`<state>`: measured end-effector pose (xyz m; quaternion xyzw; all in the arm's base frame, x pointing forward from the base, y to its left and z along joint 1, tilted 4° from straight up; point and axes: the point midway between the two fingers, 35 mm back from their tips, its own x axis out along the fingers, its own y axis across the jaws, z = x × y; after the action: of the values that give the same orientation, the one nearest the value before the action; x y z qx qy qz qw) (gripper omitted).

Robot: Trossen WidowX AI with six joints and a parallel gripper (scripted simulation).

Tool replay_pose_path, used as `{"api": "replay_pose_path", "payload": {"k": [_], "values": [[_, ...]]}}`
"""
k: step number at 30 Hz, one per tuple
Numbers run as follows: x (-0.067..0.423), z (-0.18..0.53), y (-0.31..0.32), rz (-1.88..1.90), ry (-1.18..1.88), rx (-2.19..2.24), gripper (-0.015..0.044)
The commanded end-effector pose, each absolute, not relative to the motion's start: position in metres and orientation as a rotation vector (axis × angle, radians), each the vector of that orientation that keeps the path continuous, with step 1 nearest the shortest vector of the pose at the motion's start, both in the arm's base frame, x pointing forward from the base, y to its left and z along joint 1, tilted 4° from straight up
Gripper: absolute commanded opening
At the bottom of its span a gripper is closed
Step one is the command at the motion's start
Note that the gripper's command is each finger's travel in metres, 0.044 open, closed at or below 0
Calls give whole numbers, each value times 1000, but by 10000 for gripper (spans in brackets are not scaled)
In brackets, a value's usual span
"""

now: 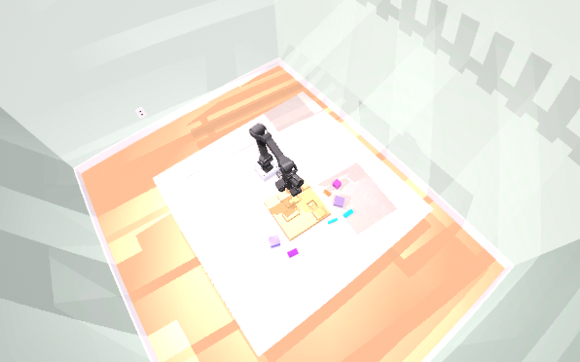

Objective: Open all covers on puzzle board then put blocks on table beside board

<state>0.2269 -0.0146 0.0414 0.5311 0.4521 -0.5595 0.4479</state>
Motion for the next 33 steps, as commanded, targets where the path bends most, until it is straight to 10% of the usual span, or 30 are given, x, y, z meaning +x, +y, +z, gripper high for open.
{"api": "replay_pose_path", "payload": {"k": [1,33], "values": [[224,35,-15,-1397,1122,1309,0],[221,3,-16,-1398,1122,1309,0]]}}
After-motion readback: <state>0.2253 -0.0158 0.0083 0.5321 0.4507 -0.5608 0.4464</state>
